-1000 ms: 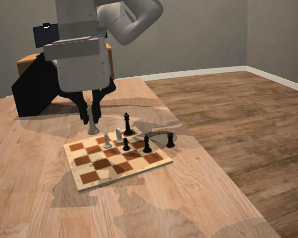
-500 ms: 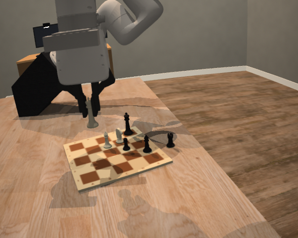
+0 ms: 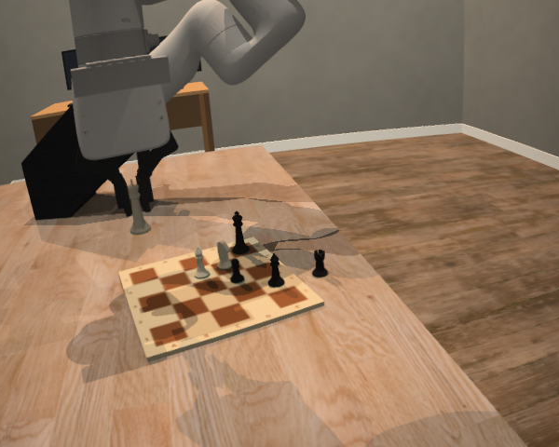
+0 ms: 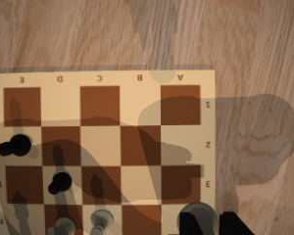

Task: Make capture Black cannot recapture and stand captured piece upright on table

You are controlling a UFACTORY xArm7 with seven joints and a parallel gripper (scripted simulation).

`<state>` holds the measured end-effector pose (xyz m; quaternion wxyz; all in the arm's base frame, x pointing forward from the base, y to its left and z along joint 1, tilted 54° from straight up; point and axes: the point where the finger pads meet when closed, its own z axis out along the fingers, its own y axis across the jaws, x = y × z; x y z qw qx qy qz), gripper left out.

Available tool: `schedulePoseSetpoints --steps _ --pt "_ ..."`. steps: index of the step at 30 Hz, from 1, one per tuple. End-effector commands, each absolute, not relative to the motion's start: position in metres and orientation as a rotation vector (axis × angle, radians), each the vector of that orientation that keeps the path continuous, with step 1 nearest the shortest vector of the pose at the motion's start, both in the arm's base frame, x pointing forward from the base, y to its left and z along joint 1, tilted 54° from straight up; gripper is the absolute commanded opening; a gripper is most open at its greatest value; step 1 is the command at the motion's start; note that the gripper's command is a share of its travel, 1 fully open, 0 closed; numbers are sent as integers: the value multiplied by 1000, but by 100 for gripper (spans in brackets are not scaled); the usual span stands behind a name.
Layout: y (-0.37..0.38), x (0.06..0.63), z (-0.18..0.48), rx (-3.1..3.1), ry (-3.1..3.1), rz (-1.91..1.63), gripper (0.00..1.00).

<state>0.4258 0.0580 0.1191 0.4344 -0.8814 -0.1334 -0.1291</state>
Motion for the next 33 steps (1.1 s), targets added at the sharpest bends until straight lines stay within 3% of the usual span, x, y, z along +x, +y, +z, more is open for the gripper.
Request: schedulePoseSetpoints --steps 1,33 --pt "55 426 119 -2192 -343 -339 0" --pt "119 436 72 -2191 -343 -339 0"
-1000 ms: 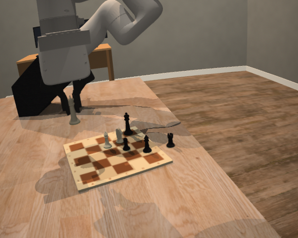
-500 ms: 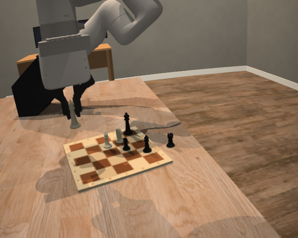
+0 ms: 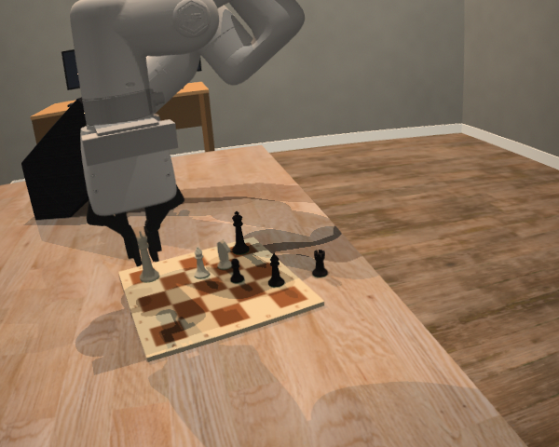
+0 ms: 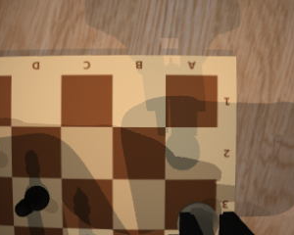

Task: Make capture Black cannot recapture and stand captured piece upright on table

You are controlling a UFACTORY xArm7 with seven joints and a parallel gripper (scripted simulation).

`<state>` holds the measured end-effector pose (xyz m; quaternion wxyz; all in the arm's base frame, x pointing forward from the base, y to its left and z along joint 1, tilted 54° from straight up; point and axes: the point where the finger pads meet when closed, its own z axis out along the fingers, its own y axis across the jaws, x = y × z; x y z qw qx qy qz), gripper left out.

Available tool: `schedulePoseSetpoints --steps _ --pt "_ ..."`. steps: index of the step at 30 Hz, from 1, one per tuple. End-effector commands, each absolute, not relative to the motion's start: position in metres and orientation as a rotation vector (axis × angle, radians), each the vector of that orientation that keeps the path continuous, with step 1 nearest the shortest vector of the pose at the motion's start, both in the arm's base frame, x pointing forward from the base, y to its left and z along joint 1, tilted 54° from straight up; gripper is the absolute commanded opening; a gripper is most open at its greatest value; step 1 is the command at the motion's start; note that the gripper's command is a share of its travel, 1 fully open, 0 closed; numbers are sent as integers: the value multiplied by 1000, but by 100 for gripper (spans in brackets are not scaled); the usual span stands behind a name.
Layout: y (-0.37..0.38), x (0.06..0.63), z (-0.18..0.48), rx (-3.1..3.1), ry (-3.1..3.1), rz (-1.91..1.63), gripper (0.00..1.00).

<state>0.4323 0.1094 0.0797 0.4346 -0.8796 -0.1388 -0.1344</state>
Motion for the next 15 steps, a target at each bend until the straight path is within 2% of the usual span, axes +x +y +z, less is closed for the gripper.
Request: schedulePoseSetpoints --steps 1,15 --pt "121 436 70 -2191 -343 -339 0" --pt "132 438 62 -2191 -343 -339 0"
